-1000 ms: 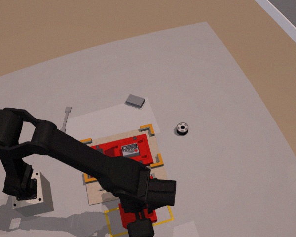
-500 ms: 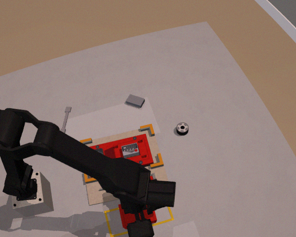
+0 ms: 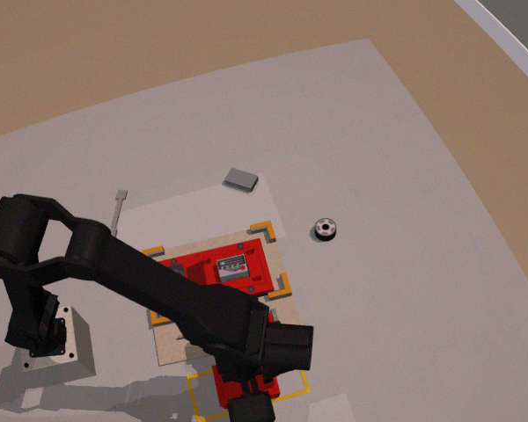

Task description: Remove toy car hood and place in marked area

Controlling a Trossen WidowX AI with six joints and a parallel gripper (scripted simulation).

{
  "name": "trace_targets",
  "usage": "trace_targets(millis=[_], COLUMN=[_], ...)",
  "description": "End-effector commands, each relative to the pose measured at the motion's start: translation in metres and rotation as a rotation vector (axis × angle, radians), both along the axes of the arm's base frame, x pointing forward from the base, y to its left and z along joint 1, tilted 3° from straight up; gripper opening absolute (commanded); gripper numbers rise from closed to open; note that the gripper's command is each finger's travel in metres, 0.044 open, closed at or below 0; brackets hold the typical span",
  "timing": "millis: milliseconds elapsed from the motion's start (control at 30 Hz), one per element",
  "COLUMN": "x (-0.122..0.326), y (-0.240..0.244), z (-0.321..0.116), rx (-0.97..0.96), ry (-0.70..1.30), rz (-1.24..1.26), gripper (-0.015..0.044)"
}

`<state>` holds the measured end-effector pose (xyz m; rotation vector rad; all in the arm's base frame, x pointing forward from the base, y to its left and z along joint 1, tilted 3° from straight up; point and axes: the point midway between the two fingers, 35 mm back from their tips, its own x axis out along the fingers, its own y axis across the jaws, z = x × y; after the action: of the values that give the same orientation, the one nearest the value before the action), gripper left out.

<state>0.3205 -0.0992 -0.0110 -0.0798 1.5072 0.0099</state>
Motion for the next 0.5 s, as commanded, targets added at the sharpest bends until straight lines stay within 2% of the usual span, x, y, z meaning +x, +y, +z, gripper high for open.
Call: trace_targets(millis=[0,433,467], x=[-0.0005,-0.0003,0.0003], y=[0.0006,0.0004,-0.0002], z=[-0.0026,-0.0089,-0.0068], rx=[0.003,0.003,0.0], ry=[0.001,0.001,0.0], rz=[0.006,0.006,0.0], gripper=[0.0,0.0,0.0026])
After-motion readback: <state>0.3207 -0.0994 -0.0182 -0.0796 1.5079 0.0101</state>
